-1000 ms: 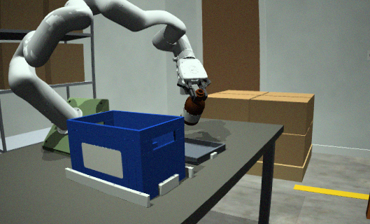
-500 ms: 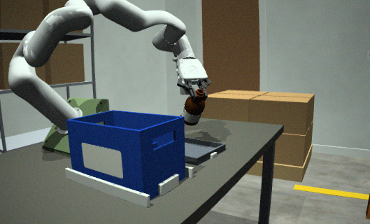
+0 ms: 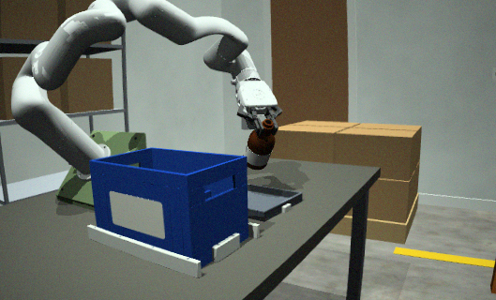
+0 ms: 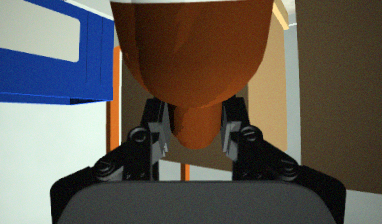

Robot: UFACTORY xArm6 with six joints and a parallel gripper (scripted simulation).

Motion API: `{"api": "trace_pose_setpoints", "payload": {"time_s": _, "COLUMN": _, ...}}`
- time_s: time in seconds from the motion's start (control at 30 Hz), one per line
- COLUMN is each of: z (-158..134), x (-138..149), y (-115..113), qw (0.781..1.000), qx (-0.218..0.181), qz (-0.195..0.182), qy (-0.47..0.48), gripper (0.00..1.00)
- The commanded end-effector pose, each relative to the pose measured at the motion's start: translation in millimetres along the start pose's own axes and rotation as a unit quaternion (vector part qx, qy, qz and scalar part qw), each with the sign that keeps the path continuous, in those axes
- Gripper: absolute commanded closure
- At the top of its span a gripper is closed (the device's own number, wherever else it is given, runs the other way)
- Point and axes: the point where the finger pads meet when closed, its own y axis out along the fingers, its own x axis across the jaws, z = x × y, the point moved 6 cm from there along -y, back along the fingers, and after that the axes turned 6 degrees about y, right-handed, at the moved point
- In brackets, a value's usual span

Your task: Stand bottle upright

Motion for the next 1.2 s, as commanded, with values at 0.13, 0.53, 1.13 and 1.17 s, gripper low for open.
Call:
{"api": "trace_pose_setpoints", "payload": {"time_s": 0.13, "z": 1.0, "x": 0.5, "y": -1.6, "qw": 1.0, "qx": -0.022, "qz": -0.004, "qy": 0.002, "gripper": 1.0}}
{"api": "trace_pose_setpoints", "payload": {"time_s": 0.53, "z": 4.8, "x": 0.3, "y": -2.3, "qw": 0.999, "qx": -0.053, "qz": -0.008, "qy": 0.003, "gripper": 1.0}}
{"api": "trace_pose_setpoints", "payload": {"time_s": 1.13, "z": 5.2, "x": 0.3, "y": -2.4, "qw": 0.998, "qx": -0.056, "qz": -0.009, "qy": 0.003, "gripper": 1.0}}
{"api": "trace_pose_setpoints", "payload": {"time_s": 1.17, "z": 5.2, "x": 0.3, "y": -2.4, "qw": 0.998, "qx": -0.056, "qz": -0.009, "qy": 0.003, "gripper": 1.0}}
